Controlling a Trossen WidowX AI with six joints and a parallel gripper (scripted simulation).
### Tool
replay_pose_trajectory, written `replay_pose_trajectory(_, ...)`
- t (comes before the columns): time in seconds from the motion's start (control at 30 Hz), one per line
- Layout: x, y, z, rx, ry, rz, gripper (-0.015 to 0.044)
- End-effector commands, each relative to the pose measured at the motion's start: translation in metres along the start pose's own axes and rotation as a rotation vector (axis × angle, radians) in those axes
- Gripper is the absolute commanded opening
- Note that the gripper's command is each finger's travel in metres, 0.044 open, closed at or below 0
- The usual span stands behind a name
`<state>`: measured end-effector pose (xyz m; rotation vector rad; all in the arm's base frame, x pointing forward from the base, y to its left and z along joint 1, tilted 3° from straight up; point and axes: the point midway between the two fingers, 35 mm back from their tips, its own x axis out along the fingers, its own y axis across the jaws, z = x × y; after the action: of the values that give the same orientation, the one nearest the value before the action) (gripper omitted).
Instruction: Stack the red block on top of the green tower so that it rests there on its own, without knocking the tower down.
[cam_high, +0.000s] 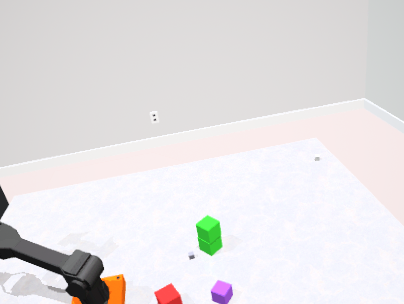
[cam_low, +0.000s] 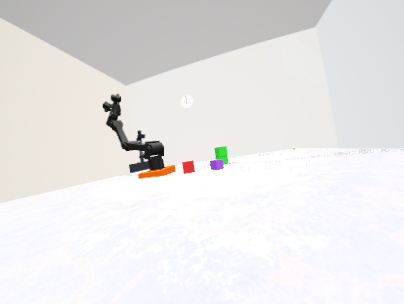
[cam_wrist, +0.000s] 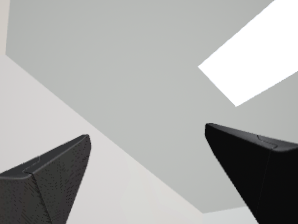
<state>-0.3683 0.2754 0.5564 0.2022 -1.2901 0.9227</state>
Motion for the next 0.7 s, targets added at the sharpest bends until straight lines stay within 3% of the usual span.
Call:
replay_pose_trajectory(0.0, 0.001, -0.004, 0.0, -0.001, 0.001, -0.009, 0.0426)
replay_pose_trajectory(0.13, 0.018, -0.084, -0.001, -0.014, 0.025, -0.181, 0.044)
replay_pose_trajectory(0.33, 0.024, -0.161, -0.01, -0.034, 0.073, -0.342, 0.044)
replay_pose_trajectory(0.67, 0.01, -0.305, -0.05, -0.091, 0.245, -0.629, 0.044)
